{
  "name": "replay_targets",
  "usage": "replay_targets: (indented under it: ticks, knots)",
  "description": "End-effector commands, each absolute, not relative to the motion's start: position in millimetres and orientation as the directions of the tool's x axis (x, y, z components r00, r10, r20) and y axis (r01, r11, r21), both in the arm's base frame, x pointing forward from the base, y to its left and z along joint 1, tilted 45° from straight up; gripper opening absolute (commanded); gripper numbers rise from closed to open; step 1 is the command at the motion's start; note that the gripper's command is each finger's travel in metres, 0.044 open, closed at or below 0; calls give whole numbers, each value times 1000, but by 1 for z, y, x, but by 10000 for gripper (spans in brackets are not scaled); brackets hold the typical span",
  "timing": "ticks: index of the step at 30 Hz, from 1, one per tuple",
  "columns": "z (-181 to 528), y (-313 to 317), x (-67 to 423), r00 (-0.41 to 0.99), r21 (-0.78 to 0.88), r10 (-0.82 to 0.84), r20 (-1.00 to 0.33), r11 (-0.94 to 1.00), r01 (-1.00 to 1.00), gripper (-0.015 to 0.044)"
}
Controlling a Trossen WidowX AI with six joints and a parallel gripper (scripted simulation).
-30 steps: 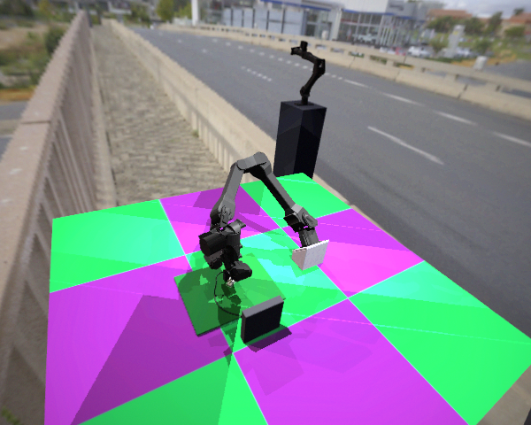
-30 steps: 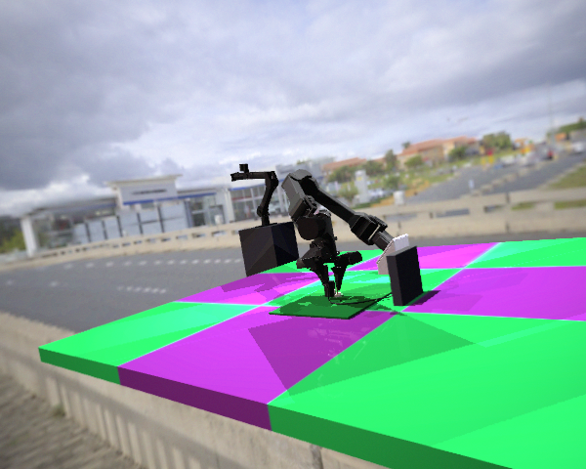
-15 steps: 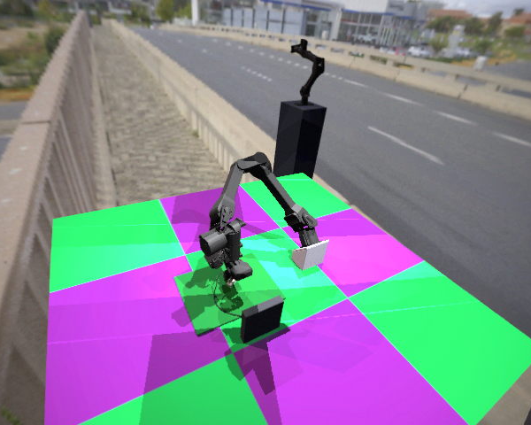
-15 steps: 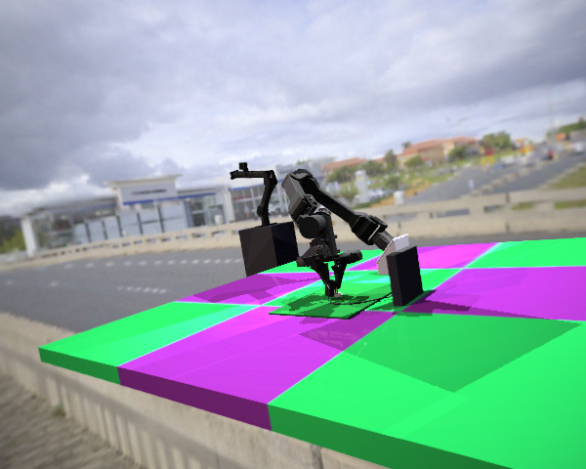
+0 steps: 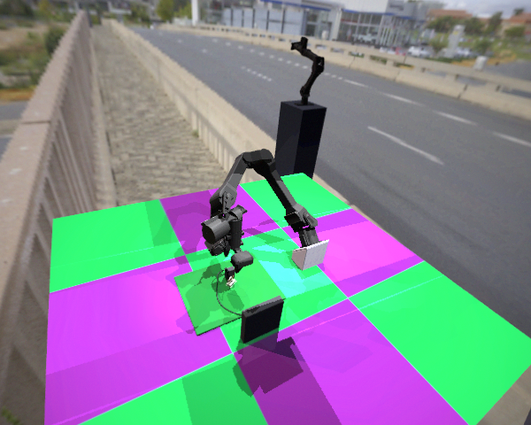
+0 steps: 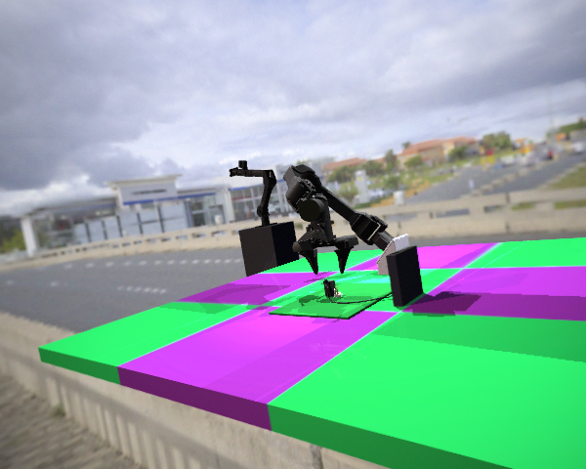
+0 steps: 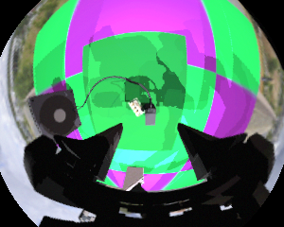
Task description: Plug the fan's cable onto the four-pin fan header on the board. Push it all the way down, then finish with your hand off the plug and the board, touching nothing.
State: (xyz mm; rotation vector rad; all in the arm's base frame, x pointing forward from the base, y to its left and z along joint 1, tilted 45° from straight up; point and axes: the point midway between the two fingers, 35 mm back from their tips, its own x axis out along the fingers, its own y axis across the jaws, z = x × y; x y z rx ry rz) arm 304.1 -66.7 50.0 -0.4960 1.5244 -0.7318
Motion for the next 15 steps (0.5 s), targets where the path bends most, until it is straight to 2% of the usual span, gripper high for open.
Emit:
replay_targets:
  ticks: [1, 15]
  knots:
    - [46, -72, 302, -102, -707, -700, -707, 698, 110, 440]
    - [30, -88, 300, -101, -708, -700, -706, 698, 110, 440]
